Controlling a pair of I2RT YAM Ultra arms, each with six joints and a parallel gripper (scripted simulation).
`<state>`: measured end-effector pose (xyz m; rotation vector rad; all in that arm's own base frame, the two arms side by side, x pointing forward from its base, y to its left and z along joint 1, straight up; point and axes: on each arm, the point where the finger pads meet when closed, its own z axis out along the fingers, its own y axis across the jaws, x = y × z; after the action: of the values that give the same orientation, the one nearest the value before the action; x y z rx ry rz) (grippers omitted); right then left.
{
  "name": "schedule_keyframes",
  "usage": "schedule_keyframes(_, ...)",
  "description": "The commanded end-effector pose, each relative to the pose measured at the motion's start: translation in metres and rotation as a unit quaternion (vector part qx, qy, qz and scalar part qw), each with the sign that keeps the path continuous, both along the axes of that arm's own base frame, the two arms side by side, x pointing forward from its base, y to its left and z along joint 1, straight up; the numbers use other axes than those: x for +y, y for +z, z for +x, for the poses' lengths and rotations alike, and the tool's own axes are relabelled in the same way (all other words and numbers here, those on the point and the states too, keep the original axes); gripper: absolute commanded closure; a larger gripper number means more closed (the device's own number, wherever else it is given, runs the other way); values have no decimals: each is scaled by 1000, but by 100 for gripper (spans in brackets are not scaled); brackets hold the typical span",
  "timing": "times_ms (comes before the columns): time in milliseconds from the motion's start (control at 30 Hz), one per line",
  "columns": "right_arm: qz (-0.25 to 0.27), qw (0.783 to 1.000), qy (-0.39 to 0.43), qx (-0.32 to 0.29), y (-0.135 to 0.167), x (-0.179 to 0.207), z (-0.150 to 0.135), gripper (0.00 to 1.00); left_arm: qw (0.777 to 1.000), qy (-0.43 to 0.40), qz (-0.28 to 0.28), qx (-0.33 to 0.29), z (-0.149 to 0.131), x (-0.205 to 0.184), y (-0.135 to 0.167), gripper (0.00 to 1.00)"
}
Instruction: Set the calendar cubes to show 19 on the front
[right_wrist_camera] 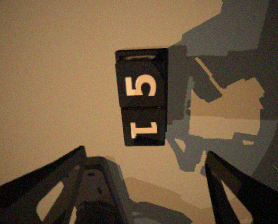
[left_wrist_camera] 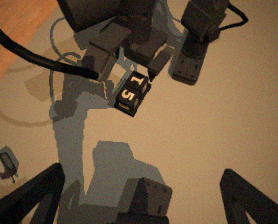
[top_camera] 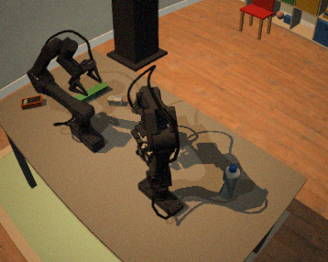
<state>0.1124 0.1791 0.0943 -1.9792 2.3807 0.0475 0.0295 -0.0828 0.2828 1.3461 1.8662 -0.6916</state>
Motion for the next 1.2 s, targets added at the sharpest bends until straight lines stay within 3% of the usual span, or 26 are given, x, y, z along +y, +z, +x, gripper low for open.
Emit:
schedule_keyframes(0, 75, 994, -67, -37, 6, 6, 4, 0, 1000, -2, -7, -1, -2, 2, 3, 0)
schedule_keyframes(233, 158, 973, -146, -83, 0, -7, -4, 0, 1000, -2, -7, -1, -2, 2, 3, 0)
schedule_keyframes(567, 208, 956, -180, -106, -7, -15, -11, 0, 1000, -2, -7, -1, -2, 2, 3, 0)
schedule_keyframes(1167, 210, 957, -173, -102, -8, -17, -15, 0, 1000, -2, -7, -1, -2, 2, 3, 0)
